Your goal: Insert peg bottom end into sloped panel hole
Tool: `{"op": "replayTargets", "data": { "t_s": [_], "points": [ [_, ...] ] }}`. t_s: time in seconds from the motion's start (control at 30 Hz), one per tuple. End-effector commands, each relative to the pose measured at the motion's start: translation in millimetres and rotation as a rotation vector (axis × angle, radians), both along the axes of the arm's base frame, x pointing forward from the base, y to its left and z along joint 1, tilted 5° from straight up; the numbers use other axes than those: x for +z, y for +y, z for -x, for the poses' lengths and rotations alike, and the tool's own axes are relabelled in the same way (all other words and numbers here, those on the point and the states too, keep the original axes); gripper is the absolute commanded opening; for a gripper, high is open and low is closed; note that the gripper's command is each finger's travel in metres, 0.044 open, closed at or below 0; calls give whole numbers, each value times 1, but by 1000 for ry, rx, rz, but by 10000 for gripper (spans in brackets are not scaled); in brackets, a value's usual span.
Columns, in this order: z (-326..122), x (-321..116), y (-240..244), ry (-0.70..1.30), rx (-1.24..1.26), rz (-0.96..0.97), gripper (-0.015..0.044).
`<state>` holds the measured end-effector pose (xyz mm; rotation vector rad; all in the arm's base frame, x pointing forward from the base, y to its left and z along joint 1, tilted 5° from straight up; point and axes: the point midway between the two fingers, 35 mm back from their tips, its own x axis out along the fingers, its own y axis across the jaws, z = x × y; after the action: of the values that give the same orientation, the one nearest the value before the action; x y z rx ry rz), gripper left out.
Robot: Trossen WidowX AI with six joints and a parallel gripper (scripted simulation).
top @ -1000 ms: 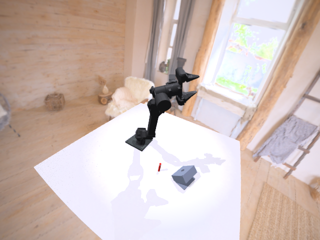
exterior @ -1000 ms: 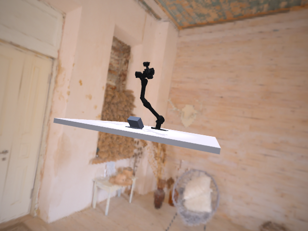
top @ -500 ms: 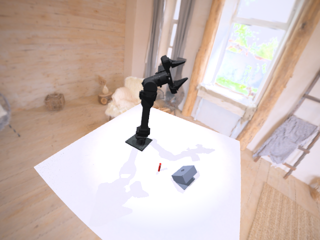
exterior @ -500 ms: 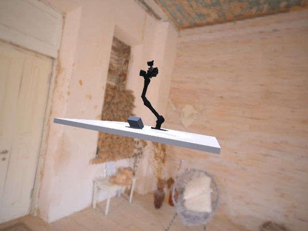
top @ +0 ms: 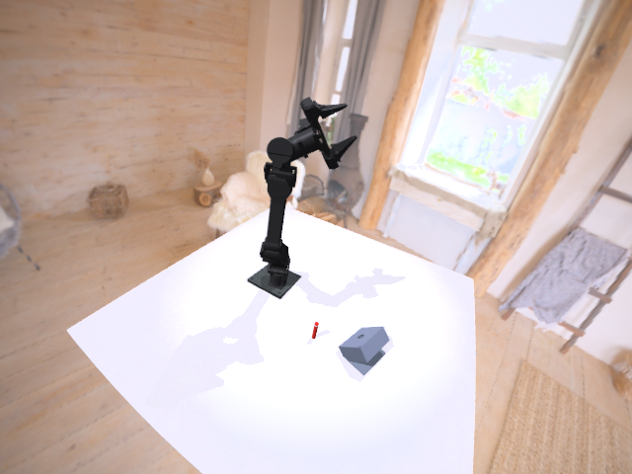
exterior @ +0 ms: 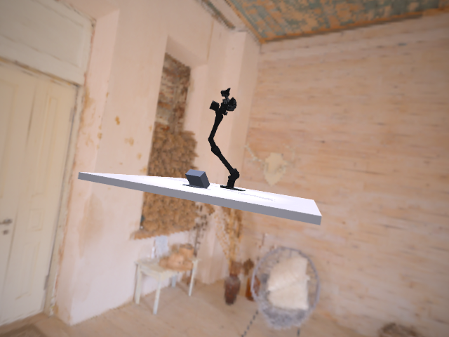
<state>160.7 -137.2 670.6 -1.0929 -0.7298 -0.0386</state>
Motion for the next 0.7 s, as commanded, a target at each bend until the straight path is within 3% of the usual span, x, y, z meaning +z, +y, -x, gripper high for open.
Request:
{"op": "replayTargets", "data": {
  "t_s": [0.0,0.67],
  "points": [
    [14,6,18,-18,-4,9,440],
    [49,13,75,-48,-41,52,440]
  ]
}}
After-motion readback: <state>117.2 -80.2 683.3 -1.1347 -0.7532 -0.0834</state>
